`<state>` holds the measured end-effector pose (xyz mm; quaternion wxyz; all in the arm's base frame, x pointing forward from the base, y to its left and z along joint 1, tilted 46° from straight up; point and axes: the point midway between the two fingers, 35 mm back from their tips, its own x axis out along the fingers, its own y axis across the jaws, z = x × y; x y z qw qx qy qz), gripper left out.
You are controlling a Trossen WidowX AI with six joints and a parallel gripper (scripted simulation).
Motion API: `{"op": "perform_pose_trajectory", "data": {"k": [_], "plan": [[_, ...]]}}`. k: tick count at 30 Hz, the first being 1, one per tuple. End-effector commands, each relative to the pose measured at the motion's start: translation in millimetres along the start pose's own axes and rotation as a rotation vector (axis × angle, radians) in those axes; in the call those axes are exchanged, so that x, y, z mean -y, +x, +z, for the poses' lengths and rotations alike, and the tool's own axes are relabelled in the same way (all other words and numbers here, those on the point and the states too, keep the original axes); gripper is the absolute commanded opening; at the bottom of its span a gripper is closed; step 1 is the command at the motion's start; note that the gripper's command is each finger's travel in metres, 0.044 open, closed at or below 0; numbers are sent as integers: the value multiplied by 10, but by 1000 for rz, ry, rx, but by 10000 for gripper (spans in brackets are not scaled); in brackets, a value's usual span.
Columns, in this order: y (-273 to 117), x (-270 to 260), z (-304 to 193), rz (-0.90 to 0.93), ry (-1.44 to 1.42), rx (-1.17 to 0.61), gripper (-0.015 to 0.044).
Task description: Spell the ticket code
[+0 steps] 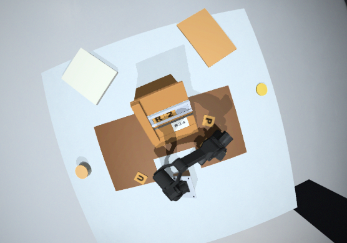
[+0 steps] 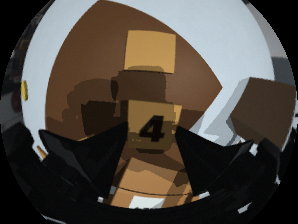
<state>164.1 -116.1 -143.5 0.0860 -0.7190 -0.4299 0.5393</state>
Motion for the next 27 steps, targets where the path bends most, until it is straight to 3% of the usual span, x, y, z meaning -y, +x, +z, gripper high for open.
{"op": "perform_pose_trajectory", "data": {"k": [1,20,27], "plan": [[-33,-8,-2,6,-6,3,0],[-58,13,-1,2,-5,-1,0],[-108,-175,-94,65,-193,-40,0]]}}
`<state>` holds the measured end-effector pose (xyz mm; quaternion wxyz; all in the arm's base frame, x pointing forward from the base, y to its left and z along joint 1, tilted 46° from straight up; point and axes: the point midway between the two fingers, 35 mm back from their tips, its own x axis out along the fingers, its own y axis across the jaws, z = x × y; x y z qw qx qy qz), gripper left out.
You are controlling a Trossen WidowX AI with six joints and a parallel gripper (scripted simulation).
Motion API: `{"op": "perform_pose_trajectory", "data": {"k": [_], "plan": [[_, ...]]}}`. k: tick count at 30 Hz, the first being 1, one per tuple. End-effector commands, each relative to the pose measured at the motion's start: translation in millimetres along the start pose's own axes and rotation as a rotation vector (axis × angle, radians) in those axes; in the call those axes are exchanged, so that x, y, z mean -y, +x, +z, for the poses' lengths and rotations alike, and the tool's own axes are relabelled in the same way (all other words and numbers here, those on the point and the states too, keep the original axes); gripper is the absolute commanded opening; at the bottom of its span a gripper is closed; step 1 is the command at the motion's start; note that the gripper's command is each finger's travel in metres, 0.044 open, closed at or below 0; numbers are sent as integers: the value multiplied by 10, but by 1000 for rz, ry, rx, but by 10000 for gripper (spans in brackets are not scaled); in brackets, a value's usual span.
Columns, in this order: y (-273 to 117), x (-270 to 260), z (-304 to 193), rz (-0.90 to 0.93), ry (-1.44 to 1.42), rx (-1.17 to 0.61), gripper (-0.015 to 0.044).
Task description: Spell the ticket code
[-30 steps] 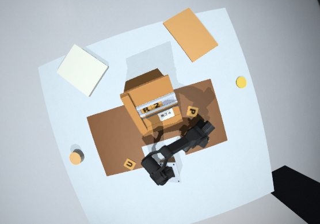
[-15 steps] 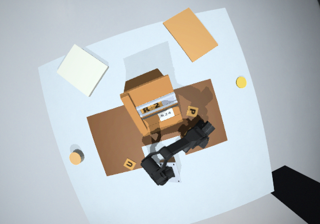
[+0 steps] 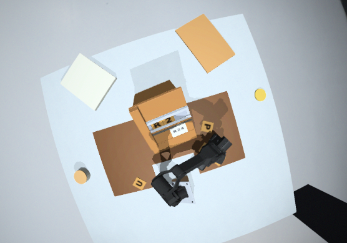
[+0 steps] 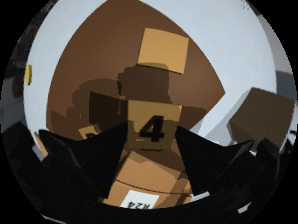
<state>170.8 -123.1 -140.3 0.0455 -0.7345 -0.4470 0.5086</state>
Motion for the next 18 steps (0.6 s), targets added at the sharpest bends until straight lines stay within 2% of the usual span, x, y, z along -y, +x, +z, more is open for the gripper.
{"op": "perform_pose_trajectory", "data": {"k": [1,18], "plan": [[-42,-152,-49,48,-117,-22,0],[-209,-645,-278,235,-631,-76,0]]}}
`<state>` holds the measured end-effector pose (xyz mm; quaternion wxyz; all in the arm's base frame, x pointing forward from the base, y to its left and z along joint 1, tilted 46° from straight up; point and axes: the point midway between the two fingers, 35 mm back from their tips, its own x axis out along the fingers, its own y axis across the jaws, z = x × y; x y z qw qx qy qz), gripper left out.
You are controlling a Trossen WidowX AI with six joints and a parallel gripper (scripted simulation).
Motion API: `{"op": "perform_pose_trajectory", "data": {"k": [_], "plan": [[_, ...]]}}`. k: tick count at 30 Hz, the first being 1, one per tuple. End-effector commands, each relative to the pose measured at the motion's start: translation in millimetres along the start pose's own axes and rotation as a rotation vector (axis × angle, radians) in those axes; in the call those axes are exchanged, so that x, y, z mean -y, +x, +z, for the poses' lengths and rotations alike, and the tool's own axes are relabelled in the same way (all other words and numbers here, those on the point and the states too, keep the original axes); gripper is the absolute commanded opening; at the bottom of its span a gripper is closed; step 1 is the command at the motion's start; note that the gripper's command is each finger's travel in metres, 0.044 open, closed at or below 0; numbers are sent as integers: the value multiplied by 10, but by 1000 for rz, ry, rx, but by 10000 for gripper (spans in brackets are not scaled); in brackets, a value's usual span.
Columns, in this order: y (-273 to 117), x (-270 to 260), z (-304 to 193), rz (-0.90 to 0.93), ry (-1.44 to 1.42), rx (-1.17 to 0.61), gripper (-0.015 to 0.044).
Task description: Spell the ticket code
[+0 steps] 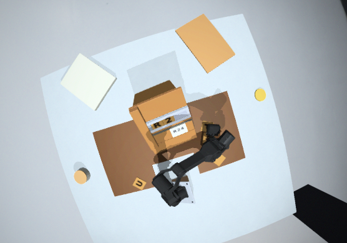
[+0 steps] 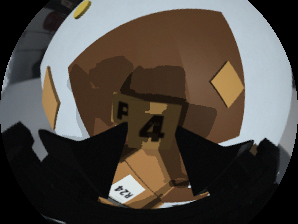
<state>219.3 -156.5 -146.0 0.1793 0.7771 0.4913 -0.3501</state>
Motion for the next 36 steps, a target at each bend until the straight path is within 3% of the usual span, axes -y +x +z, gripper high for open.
{"op": "perform_pose_trajectory", "data": {"k": [1,36], "plan": [[-34,-171,15,53,-135,-4,0],[-356,-1207,-100,423,-1232,96,0]]}}
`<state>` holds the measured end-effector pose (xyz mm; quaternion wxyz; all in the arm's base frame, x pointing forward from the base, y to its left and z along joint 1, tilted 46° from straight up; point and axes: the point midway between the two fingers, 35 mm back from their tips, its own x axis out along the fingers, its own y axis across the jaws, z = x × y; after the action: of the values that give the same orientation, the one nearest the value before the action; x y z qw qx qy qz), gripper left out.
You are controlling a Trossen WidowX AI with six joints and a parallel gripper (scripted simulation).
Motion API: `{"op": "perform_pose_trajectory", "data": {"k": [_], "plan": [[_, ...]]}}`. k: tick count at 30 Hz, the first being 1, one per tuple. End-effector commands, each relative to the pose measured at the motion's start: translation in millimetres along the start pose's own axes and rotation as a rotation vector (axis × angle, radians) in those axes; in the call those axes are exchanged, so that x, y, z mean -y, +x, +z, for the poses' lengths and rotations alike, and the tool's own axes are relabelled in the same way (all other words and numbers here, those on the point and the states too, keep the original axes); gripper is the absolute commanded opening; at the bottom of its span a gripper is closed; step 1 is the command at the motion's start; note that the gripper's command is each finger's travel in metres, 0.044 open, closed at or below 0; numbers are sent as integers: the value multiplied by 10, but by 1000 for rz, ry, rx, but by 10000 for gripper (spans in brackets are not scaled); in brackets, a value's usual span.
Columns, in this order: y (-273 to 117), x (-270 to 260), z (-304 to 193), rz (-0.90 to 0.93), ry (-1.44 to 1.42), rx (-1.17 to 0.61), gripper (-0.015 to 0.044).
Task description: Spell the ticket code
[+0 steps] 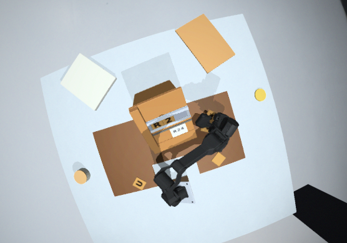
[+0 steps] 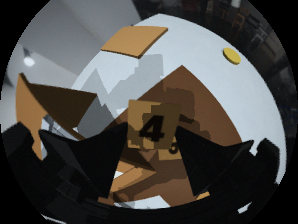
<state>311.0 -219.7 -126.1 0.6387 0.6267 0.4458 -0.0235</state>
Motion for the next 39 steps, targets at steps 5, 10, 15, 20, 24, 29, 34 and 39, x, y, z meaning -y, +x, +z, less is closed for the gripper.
{"op": "perform_pose_trajectory", "data": {"k": [5,10,15,20,24,29,34,39], "plan": [[-23,-176,220,67,-278,51,0],[-38,-278,322,103,-442,82,0],[-56,-381,416,137,-606,115,0],[-78,-485,503,169,-770,153,0],[-91,-537,544,183,-851,172,0],[-91,-537,544,183,-851,172,0],[-91,-537,544,183,-851,172,0],[-91,-537,544,183,-851,172,0]]}}
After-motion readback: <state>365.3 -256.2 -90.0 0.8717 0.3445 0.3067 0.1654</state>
